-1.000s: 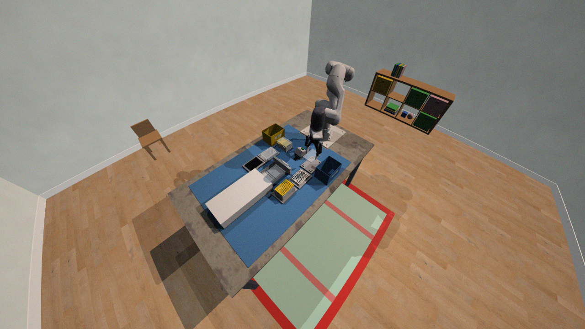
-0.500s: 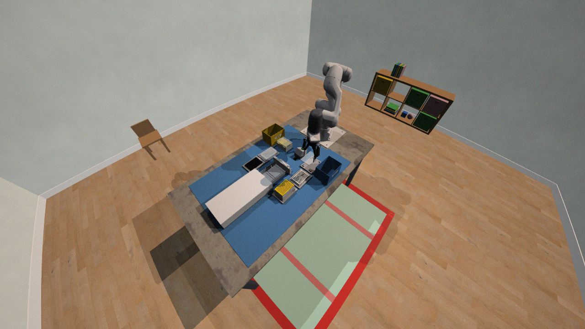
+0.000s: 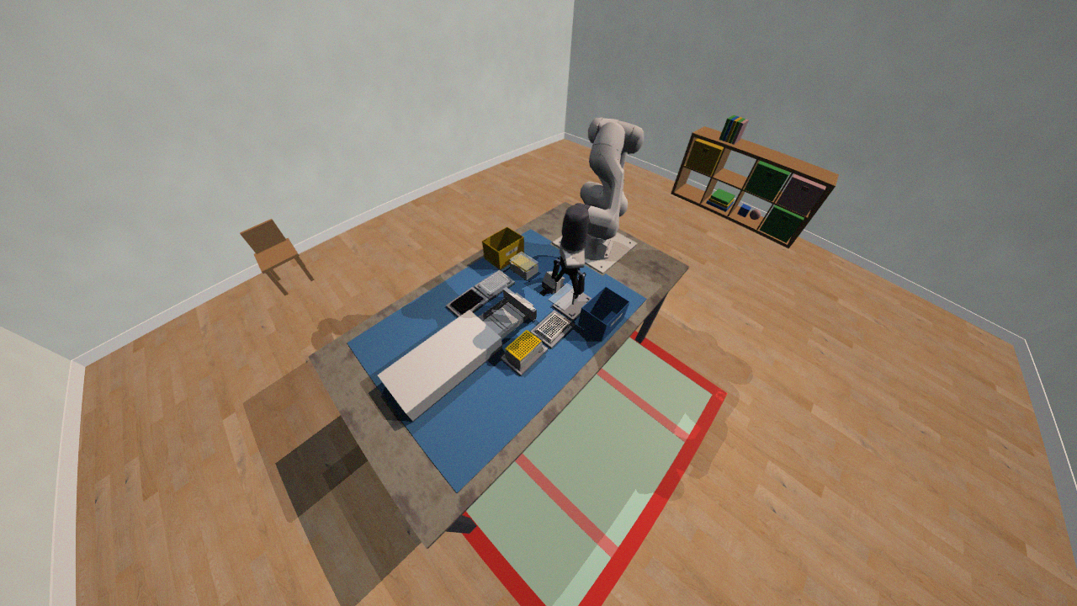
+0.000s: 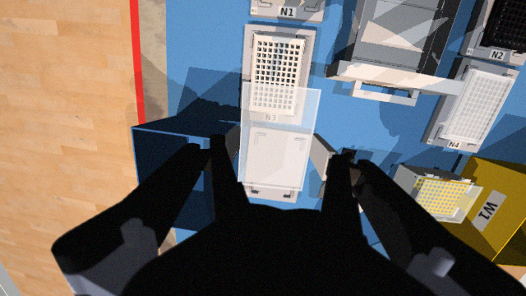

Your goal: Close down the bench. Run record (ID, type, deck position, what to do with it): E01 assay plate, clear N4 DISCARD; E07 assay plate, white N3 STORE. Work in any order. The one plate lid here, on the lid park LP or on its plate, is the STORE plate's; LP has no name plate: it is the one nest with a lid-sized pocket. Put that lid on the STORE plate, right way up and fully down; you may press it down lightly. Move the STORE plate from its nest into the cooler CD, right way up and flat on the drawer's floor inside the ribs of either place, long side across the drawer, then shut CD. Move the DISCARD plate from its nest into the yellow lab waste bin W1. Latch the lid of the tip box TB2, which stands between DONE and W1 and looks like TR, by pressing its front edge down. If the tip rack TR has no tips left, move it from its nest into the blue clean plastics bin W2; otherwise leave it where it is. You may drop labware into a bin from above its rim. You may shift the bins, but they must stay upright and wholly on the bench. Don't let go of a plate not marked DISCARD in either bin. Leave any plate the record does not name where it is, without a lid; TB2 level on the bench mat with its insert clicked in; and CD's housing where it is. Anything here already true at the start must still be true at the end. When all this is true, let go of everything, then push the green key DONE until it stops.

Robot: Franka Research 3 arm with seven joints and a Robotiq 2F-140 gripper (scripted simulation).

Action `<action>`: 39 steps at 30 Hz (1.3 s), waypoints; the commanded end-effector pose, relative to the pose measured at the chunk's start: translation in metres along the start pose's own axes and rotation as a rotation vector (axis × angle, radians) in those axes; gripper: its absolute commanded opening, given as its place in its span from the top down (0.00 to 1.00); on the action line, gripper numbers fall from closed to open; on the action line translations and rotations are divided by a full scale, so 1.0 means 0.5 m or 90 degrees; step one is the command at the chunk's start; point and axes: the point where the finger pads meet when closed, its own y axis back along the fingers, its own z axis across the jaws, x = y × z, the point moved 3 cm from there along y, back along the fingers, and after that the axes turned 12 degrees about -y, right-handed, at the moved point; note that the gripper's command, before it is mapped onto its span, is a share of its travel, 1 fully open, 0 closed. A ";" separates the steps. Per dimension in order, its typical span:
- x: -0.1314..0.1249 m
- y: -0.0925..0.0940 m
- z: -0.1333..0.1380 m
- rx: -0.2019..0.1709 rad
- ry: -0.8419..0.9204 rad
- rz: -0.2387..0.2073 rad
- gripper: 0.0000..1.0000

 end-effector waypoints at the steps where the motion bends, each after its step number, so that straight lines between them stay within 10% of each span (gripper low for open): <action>1: 0.014 0.000 -0.002 -0.003 -0.008 -0.001 1.00; 39: 0.159 -0.001 -0.049 -0.003 -0.008 -0.001 1.00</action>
